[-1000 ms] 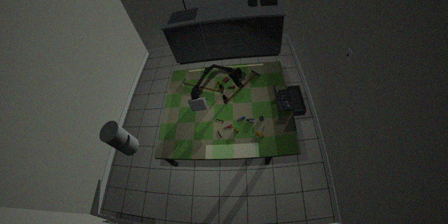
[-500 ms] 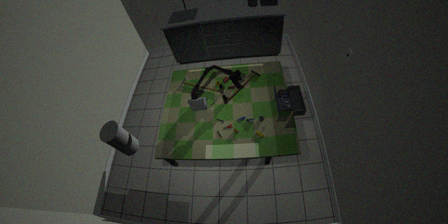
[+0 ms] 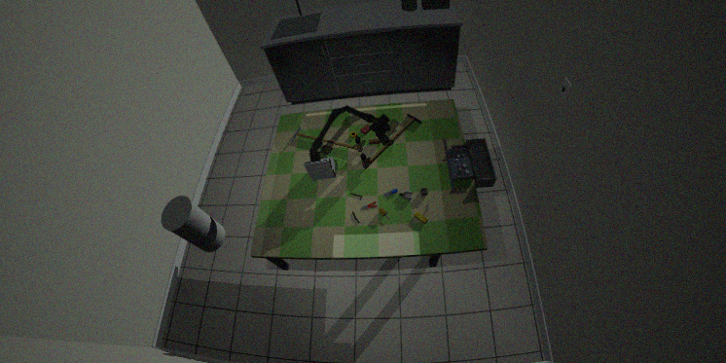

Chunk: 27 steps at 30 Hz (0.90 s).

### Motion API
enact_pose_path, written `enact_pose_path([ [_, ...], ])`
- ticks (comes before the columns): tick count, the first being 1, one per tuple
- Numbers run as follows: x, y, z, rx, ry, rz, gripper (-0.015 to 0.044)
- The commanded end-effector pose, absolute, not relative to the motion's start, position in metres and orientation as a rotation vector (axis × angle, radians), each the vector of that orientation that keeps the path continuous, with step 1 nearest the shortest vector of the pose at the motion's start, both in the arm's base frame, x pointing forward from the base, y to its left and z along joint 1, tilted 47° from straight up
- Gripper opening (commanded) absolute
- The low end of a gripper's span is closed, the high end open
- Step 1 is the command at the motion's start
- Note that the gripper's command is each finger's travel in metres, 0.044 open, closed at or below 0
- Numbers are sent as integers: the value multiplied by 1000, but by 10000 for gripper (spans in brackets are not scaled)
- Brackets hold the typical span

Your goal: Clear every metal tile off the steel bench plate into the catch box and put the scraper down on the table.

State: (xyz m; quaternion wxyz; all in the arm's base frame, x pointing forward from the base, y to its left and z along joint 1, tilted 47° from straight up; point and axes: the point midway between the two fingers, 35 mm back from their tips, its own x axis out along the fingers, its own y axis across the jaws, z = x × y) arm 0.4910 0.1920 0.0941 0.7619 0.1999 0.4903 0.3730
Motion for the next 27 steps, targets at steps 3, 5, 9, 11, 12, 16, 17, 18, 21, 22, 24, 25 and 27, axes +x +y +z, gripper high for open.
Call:
enact_pose_path([
  [3,483,199,100,429,1069,812,0],
  [5,480,201,101,429,1070,811,0],
  [9,475,205,104,427,1071,811,0],
  [11,473,207,106,427,1072,811,0],
  [12,472,207,106,426,1072,811,0],
  [16,467,211,109,425,1073,810,0],
  [17,465,212,110,425,1073,810,0],
  [18,464,212,110,425,1074,810,0],
  [21,460,215,113,424,1074,810,0],
  [22,459,216,113,423,1075,810,0],
  [24,456,217,115,423,1075,810,0],
  [25,455,218,115,423,1075,809,0],
  [27,452,220,117,422,1076,809,0],
])
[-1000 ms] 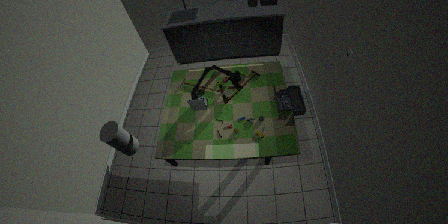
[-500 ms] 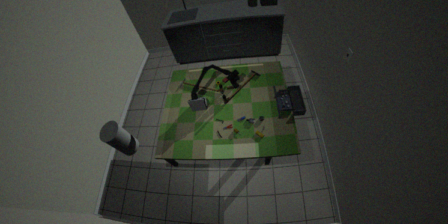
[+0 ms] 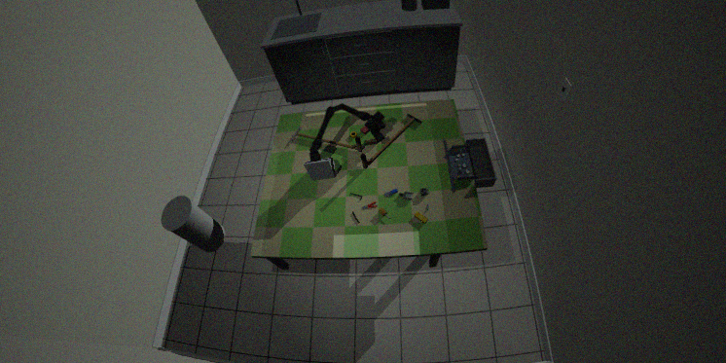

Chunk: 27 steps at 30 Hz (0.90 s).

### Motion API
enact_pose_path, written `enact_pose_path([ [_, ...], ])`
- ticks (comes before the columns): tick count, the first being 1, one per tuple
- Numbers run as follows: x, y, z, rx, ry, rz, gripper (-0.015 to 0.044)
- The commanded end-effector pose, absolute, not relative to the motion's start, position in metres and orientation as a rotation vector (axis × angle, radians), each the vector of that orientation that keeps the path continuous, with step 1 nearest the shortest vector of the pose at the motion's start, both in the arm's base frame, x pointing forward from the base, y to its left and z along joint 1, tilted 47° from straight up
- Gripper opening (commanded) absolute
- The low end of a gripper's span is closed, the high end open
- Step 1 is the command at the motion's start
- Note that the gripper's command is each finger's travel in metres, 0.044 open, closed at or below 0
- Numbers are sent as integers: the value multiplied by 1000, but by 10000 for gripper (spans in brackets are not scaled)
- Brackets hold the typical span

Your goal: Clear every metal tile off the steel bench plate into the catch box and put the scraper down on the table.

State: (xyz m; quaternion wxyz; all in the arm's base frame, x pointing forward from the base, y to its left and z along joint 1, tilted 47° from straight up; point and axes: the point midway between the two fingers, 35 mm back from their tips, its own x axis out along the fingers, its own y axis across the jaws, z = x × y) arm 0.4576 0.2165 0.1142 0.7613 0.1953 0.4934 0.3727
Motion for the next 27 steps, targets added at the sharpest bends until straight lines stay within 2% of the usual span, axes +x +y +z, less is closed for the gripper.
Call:
enact_pose_path([
  [1,451,221,117,422,1076,809,0],
  [27,414,239,132,417,1080,807,0],
])
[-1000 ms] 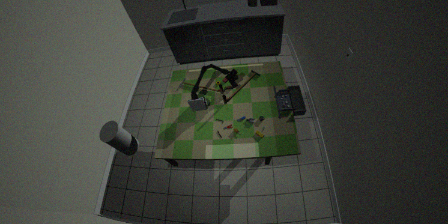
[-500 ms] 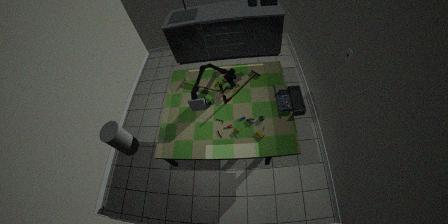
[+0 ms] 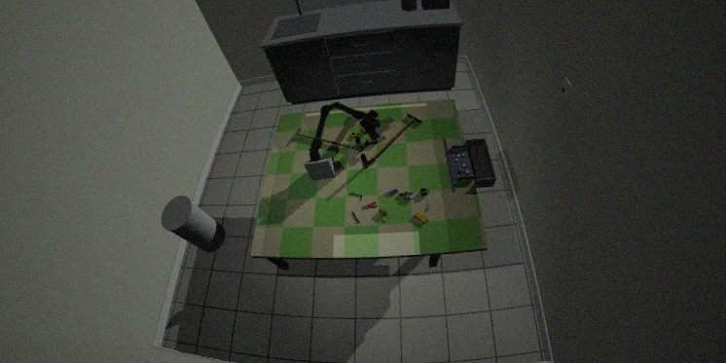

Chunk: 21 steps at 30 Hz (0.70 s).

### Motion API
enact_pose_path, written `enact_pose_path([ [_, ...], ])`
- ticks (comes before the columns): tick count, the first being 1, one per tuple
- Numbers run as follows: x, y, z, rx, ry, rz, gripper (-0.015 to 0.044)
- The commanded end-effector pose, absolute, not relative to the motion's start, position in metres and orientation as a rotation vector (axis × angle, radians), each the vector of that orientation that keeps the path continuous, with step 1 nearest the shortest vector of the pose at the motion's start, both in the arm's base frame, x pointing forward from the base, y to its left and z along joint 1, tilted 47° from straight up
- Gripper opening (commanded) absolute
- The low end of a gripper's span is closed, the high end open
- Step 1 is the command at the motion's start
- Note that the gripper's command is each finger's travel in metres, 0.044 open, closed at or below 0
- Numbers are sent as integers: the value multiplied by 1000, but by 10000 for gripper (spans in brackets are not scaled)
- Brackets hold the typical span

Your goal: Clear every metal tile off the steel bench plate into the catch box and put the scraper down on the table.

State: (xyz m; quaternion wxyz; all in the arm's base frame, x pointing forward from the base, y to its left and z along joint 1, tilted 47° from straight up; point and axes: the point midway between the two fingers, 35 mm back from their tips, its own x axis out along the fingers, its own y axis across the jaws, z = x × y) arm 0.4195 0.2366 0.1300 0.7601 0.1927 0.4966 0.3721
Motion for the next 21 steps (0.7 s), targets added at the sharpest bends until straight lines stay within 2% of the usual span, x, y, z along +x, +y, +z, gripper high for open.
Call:
enact_pose_path([
  [1,413,239,133,417,1080,807,0],
  [21,383,250,142,417,1081,807,0],
])
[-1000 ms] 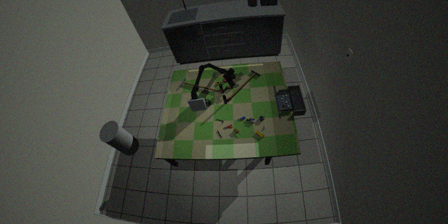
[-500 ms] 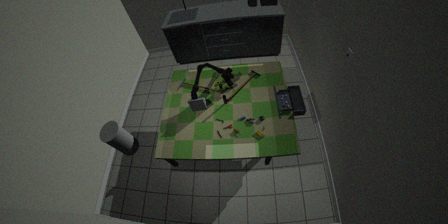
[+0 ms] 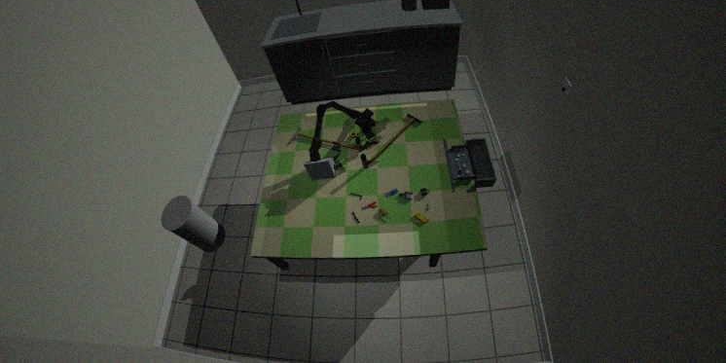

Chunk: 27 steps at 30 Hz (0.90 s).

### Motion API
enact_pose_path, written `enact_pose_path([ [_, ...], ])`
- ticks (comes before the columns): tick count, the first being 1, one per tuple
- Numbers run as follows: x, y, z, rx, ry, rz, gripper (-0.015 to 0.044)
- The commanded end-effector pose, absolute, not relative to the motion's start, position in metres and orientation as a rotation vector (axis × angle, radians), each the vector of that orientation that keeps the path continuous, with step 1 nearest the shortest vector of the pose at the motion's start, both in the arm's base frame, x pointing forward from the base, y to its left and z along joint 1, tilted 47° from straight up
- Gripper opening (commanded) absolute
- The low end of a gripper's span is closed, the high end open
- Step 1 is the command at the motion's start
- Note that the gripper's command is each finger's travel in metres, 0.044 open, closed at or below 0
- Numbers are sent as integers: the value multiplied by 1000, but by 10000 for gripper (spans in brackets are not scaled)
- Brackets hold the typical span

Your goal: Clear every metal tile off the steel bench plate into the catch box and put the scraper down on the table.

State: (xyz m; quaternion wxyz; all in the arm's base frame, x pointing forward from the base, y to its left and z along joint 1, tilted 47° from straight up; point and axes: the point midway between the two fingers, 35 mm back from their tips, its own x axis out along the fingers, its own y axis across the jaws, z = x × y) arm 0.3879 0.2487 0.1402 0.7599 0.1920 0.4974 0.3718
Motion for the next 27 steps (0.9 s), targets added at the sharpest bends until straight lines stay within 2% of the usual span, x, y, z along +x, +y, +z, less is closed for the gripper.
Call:
enact_pose_path([
  [1,381,251,143,417,1081,807,0],
  [27,340,260,151,420,1080,808,0],
])
